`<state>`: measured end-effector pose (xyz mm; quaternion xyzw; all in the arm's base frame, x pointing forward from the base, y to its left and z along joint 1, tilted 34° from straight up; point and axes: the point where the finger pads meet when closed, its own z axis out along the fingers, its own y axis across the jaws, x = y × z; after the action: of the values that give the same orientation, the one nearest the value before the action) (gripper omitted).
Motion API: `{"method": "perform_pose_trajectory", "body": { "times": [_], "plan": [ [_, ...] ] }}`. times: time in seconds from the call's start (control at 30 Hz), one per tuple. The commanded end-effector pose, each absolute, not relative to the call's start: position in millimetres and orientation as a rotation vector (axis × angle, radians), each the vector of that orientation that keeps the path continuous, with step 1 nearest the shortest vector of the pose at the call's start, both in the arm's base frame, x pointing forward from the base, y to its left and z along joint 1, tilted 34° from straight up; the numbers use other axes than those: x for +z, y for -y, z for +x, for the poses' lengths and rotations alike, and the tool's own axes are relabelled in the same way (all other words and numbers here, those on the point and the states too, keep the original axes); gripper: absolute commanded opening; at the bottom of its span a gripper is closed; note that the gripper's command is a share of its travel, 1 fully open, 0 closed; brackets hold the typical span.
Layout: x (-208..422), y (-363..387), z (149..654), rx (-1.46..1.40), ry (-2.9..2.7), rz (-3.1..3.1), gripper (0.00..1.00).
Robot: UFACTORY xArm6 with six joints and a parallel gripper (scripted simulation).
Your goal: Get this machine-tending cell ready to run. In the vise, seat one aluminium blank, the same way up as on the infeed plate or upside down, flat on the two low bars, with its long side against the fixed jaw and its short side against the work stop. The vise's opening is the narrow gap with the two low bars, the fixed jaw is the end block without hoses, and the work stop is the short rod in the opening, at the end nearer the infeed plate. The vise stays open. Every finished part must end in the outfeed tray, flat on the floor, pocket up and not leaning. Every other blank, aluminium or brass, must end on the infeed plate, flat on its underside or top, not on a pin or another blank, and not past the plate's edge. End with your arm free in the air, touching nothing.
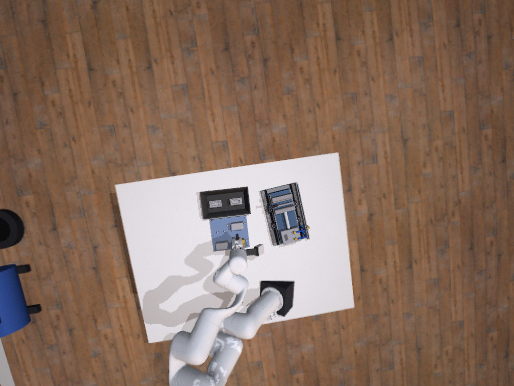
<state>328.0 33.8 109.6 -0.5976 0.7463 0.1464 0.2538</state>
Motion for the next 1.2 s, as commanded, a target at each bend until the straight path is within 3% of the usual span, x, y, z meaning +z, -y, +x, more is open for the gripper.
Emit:
{"method": "perform_pose_trajectory", "body": {
  "times": [0.0, 1.07, 1.1, 1.17],
  "plan": [
    [109.0, -34.2, 329.5, 0.394, -2.027, -1.623, 0.00],
    [104.7, -36.9, 330.6, 0.394, -2.027, -1.623, 0.00],
    [104.7, -36.9, 330.6, 0.394, -2.027, -1.623, 0.69],
    [104.7, -36.9, 330.6, 0.394, -2.027, -1.623, 0.69]
  ]
}}
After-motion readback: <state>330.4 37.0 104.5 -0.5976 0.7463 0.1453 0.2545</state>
